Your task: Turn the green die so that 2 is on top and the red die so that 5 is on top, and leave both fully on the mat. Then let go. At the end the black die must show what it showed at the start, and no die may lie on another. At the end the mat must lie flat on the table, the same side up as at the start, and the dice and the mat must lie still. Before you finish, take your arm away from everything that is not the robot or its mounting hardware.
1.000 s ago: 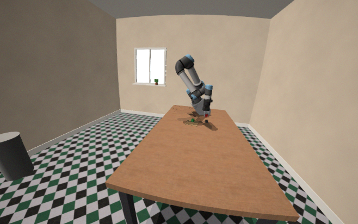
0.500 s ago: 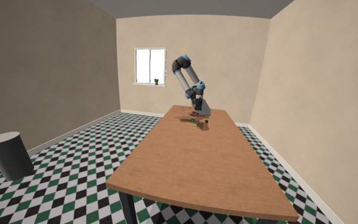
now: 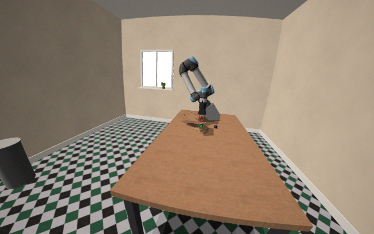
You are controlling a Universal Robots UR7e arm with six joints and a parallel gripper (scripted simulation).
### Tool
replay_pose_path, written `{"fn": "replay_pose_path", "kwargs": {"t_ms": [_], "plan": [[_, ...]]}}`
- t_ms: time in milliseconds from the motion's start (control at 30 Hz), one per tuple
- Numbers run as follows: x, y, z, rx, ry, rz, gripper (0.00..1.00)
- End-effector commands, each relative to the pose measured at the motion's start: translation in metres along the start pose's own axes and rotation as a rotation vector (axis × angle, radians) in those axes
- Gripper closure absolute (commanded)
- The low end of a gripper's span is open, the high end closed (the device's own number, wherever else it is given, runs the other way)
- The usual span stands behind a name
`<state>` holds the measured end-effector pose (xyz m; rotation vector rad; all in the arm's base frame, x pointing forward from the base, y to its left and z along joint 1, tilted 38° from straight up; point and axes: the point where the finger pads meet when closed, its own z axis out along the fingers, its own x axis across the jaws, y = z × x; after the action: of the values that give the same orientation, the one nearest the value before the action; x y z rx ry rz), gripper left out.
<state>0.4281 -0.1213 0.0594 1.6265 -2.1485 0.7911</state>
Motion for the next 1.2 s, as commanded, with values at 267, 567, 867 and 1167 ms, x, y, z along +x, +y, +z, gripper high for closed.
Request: {"fn": "replay_pose_path", "kwargs": {"t_ms": [267,567,867,1167], "plan": [[0.0,0.0,0.007,-0.002,-0.004,0.0,0.43],[-0.001,-0.001,0.031,-0.002,-0.004,0.0,0.43],[-0.002,-0.002,0.071,-0.002,-0.003,0.0,0.43],[-0.002,-0.002,0.091,-0.002,-0.003,0.0,0.43]]}}
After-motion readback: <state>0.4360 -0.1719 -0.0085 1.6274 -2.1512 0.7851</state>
